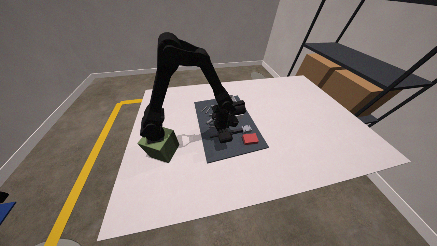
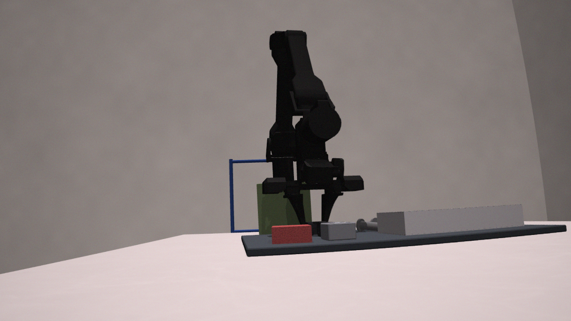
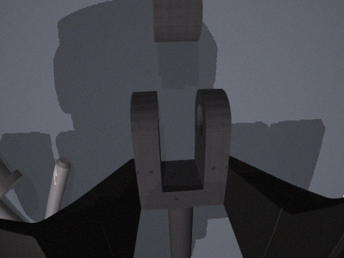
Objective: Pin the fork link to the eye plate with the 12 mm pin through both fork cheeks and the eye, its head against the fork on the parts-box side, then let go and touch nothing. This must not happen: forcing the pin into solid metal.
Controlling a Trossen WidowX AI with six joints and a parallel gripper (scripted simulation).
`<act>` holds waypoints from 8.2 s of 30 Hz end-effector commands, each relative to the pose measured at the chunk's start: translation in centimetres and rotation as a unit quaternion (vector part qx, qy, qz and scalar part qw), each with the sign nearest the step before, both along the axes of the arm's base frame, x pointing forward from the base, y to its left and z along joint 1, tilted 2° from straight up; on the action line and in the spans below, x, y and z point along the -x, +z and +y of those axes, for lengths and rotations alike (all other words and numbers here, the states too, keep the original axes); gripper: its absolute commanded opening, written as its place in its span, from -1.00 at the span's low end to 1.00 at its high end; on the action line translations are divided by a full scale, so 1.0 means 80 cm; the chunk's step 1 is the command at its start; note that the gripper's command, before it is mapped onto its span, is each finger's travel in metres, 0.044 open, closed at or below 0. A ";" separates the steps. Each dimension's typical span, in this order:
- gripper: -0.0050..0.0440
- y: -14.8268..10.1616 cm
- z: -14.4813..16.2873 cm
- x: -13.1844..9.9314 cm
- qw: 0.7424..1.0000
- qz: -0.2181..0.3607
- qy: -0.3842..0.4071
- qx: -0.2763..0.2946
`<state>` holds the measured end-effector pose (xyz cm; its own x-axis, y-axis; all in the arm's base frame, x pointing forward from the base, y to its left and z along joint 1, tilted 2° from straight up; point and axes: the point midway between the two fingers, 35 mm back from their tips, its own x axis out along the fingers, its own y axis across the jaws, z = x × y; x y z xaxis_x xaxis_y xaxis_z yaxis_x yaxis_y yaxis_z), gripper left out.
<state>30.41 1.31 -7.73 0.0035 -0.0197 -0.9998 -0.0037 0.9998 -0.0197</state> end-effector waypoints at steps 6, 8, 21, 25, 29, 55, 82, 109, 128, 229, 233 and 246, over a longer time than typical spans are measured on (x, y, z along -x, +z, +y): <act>-0.29 0.002 0.001 -0.006 1.000 -0.012 -0.004 -0.002; -0.29 0.002 0.001 -0.007 1.000 -0.012 -0.004 -0.002; -0.29 0.002 0.001 -0.009 1.000 -0.012 -0.004 -0.002; -0.29 0.002 0.001 -0.009 1.000 -0.012 -0.004 -0.002; -0.29 0.002 0.001 -0.010 1.000 -0.012 -0.004 -0.002; -0.29 0.003 0.002 -0.024 1.000 -0.012 -0.004 -0.002; -0.29 0.001 0.002 -0.025 1.000 -0.012 -0.004 -0.002; -0.29 0.000 0.005 -0.025 1.000 -0.012 -0.004 -0.002; -0.29 -0.001 0.006 -0.025 1.000 -0.012 -0.004 -0.002; 0.39 0.001 0.001 -0.032 1.000 -0.010 -0.007 -0.001; 0.39 0.011 0.001 -0.031 1.000 -0.012 0.000 -0.002; 0.39 0.037 0.002 -0.031 1.000 -0.012 0.000 -0.002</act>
<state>32.59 1.38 -5.30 0.0157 -0.0186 -0.9997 0.0006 0.9998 -0.0186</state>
